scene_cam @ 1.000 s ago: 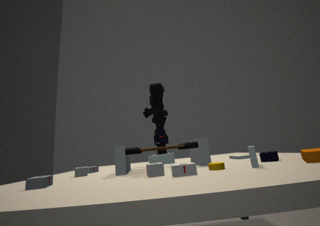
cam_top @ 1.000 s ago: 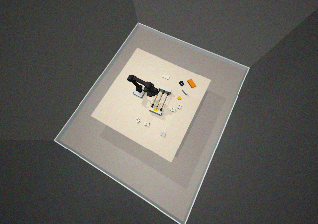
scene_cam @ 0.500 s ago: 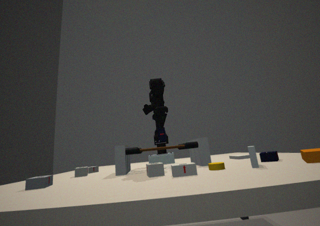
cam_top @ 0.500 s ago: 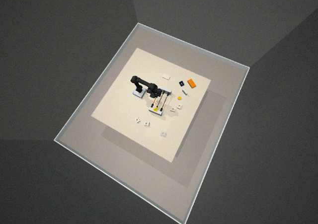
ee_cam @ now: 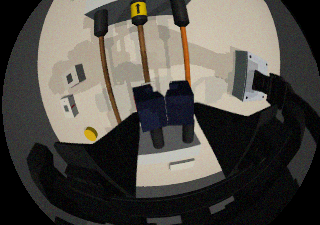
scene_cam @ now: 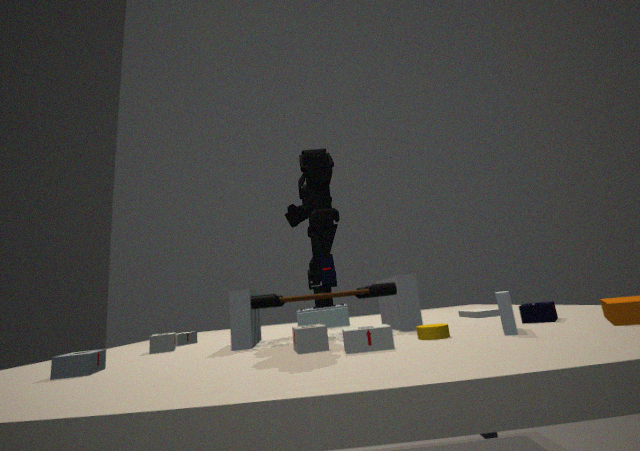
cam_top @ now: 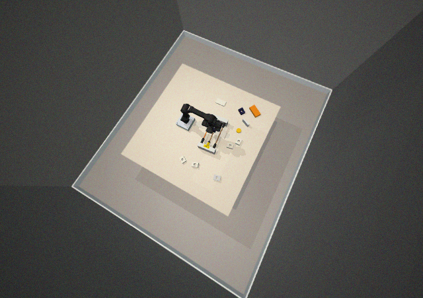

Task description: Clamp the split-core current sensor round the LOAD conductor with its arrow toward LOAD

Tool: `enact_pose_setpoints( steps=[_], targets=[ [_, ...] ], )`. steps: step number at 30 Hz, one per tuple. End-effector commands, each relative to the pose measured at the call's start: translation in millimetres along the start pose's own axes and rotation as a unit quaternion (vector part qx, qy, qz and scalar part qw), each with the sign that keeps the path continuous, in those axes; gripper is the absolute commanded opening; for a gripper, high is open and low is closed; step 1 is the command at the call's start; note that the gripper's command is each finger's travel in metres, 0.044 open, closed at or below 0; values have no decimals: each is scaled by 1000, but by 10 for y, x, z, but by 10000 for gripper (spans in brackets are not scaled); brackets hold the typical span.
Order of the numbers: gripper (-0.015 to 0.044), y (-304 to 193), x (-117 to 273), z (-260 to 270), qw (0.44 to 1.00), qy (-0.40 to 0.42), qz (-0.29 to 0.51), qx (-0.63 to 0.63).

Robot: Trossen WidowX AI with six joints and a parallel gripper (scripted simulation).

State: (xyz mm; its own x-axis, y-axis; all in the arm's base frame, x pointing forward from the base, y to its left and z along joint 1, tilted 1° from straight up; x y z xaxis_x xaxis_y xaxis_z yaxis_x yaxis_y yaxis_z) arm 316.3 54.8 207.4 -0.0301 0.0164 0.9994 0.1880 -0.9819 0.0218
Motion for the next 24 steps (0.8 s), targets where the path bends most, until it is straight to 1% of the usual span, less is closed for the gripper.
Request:
enact_pose_setpoints(
  steps=[1, 24],
  targets=[
    [0, -5, -33, 158, 1000, 3, -1, -6],
    [0, -4, -365, 179, 1000, 3, -2, -6]
  ],
)
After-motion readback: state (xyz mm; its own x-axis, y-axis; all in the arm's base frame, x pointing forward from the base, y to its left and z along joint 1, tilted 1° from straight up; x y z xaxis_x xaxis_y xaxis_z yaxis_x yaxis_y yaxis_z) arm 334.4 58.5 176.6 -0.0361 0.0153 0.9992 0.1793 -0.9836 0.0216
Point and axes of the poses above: the point midway between the two fingers, 35 mm back from their tips, its own x axis back along the fingers, its own z axis across the jaws, y = z × x, the point moved 5 cm from there along x, back along the fingers, and after that the axes turned 1 degree about -x, right-handed, at the moved point
